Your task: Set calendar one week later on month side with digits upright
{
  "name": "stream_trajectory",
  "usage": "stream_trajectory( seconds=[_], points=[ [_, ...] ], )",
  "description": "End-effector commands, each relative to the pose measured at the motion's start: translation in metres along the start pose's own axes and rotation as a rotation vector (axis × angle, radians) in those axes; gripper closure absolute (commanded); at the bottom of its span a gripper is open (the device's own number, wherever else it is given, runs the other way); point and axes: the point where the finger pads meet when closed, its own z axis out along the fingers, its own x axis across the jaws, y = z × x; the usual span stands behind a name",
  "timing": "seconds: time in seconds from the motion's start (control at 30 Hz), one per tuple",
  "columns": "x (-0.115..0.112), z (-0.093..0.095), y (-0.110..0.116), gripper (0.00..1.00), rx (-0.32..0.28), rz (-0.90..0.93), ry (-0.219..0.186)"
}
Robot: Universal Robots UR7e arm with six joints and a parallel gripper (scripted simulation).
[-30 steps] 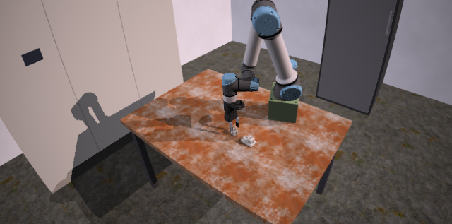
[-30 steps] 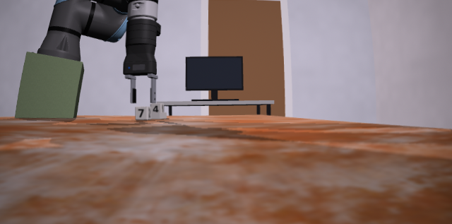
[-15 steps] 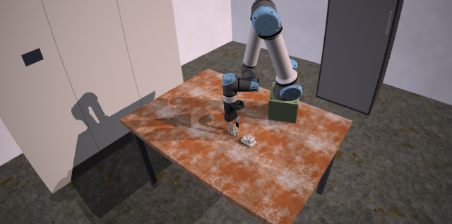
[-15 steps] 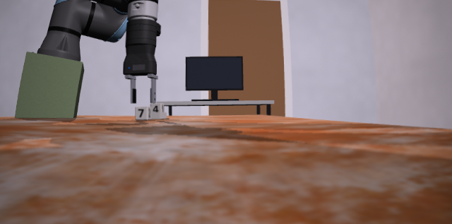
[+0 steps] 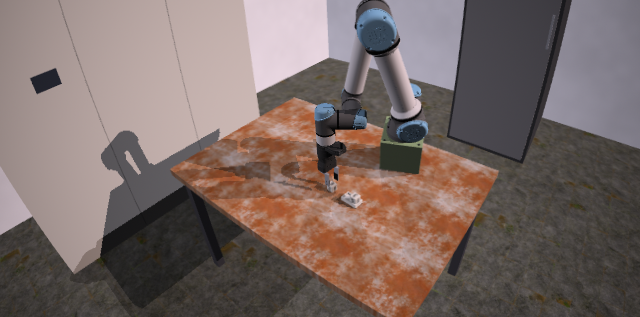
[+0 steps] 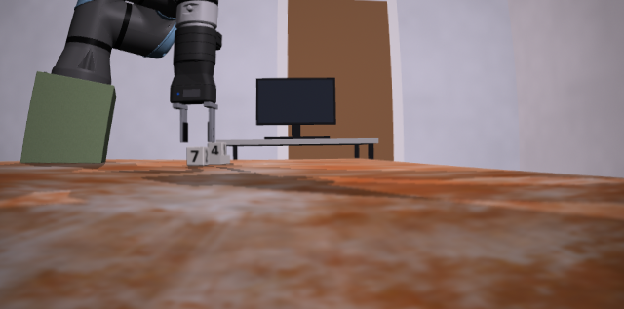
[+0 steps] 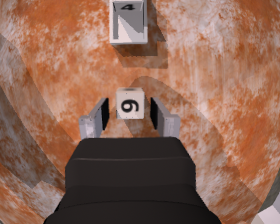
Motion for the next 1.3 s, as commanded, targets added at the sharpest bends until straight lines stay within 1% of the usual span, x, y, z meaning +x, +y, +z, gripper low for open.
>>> stream_trajectory(
  seconds=[0.0,0.33,0.6,0.67,0.97,1.27],
  points=[
    [0.000,0.000,0.000,0.10,-0.001,0.000,0.001],
    [0.000,0.001,0.000,0.10,-0.001,0.000,0.001],
    [0.000,0.013,0.000,0.10,-0.001,0.000,0.001],
    [0.000,0.013,0.000,0.10,-0.001,0.000,0.001],
    [0.000,0.027,0.000,0.10,-0.001,0.000,0.001],
    [0.000,0.030,0.000,0.10,-0.001,0.000,0.001]
  ],
)
